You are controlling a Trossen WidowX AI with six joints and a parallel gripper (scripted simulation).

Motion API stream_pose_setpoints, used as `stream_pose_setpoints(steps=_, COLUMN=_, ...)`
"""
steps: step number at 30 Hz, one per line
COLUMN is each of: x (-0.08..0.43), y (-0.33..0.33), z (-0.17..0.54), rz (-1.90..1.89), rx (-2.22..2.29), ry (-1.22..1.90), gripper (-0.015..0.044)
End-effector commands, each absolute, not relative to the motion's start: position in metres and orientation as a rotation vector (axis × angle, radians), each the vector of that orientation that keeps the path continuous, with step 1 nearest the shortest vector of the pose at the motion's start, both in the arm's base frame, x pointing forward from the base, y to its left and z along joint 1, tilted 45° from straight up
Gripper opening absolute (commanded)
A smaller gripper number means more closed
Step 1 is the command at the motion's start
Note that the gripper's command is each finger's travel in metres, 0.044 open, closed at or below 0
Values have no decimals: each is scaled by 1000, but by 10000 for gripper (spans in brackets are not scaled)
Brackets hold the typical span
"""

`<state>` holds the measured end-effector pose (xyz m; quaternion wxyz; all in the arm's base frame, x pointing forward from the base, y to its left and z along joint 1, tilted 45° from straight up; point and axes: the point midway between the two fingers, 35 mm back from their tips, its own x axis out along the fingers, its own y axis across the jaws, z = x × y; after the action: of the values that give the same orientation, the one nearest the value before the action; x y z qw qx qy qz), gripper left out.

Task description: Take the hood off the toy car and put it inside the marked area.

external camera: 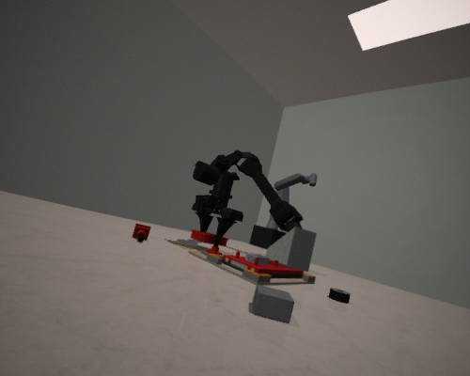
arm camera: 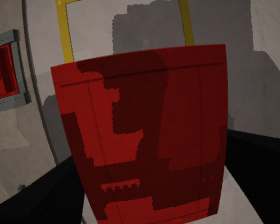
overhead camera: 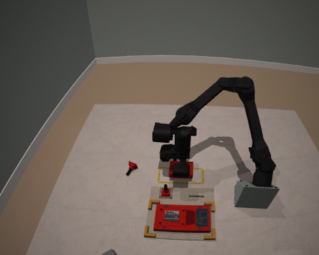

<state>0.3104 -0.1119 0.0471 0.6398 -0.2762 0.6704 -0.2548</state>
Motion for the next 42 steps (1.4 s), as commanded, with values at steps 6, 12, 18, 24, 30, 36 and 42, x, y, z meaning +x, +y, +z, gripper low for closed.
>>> stream_pose_setpoints(steps=6, x=310, y=-116, z=44, rz=-581, rx=-637, ry=1530, gripper=0)
stream_pose_setpoints(steps=12, x=310, y=-117, z=42, rz=-581, rx=-637, ry=1530, gripper=0)
stream_pose_setpoints(steps=18, x=310, y=-119, z=40, rz=-581, rx=-637, ry=1530, gripper=0)
stream_pose_setpoints(steps=24, x=309, y=-121, z=38, rz=-581, rx=-637, ry=1530, gripper=0)
stream_pose_setpoints(steps=30, x=309, y=-123, z=36, rz=-581, rx=-637, ry=1530, gripper=0)
stream_pose_setpoints(steps=36, x=309, y=-125, z=34, rz=-581, rx=-638, ry=1530, gripper=0)
stream_pose_setpoints(steps=42, x=309, y=-127, z=32, rz=-581, rx=-638, ry=1530, gripper=0)
